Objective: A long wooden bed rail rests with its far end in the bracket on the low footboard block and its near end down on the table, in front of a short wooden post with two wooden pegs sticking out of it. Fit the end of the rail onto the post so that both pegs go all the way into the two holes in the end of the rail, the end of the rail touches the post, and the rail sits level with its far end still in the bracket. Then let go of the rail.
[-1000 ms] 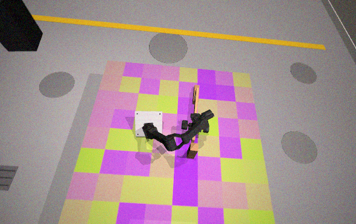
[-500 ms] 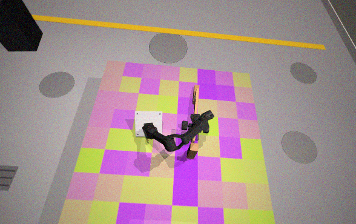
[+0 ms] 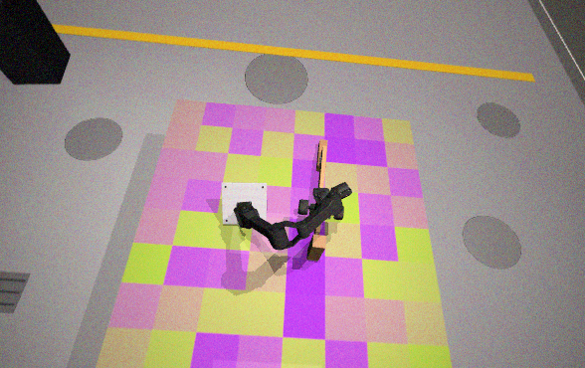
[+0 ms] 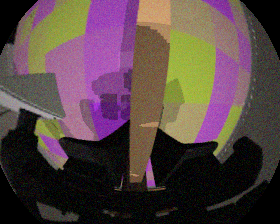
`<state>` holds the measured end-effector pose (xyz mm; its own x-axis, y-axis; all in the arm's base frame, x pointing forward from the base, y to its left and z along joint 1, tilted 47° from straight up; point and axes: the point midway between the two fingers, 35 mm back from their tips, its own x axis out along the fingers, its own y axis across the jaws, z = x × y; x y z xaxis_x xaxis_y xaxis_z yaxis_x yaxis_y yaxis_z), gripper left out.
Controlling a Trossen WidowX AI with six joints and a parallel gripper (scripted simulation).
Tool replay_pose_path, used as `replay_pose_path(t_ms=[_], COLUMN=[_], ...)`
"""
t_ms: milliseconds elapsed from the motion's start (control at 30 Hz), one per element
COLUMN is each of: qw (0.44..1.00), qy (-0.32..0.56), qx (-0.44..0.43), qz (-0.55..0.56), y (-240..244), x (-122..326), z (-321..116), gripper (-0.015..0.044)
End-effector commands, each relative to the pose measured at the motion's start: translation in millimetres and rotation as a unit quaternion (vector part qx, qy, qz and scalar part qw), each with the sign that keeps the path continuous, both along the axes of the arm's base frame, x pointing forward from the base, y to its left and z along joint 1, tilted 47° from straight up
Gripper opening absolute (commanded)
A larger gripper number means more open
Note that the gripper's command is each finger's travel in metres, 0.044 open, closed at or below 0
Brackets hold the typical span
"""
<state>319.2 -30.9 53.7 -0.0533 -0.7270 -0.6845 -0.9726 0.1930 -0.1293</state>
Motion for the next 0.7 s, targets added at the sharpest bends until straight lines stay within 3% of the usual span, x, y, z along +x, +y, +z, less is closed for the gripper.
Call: replay_pose_path(t_ms=[0,667], qw=[1.000,1.000], qy=[0.001,0.001], qx=[0.000,0.000], qz=[0.002,0.002], y=[-1.0,-5.6], x=[-0.6,-1.9], z=[1.8,5.7], gripper=[0.0000,0.0000])
